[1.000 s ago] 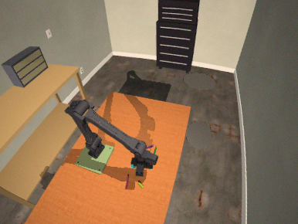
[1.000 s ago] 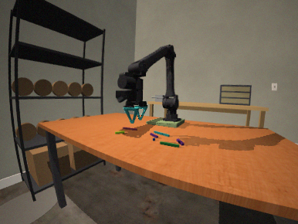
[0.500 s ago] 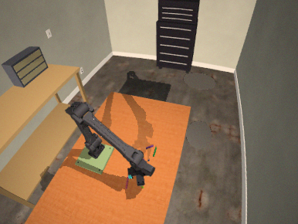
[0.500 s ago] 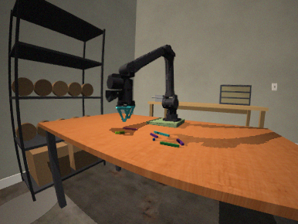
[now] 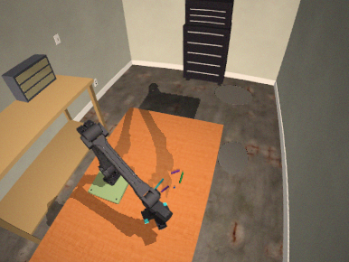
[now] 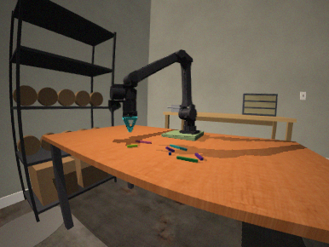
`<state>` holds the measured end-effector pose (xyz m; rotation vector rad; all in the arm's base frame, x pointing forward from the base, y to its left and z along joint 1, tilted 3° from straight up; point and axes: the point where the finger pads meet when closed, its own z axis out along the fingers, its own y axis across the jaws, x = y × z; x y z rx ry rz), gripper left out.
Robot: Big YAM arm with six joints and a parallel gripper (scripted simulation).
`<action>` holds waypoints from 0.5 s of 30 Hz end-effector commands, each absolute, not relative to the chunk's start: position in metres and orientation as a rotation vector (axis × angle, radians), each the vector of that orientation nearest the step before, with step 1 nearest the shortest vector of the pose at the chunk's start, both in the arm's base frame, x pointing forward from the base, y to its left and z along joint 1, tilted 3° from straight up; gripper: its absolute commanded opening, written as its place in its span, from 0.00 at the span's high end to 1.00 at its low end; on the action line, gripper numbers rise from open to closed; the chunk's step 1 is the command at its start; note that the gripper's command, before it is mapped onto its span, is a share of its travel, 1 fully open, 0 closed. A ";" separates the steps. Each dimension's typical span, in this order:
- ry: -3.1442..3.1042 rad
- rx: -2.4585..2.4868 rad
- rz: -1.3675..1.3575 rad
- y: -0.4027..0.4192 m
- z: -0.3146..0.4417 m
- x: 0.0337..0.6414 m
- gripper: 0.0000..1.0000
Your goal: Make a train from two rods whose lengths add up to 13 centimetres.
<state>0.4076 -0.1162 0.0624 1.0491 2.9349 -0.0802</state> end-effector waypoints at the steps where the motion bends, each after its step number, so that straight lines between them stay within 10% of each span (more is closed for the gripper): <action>1: 2.969 0.933 -0.079 -0.109 0.065 0.417 0.00; 15: 2.959 0.959 -0.080 -0.115 0.066 0.415 0.00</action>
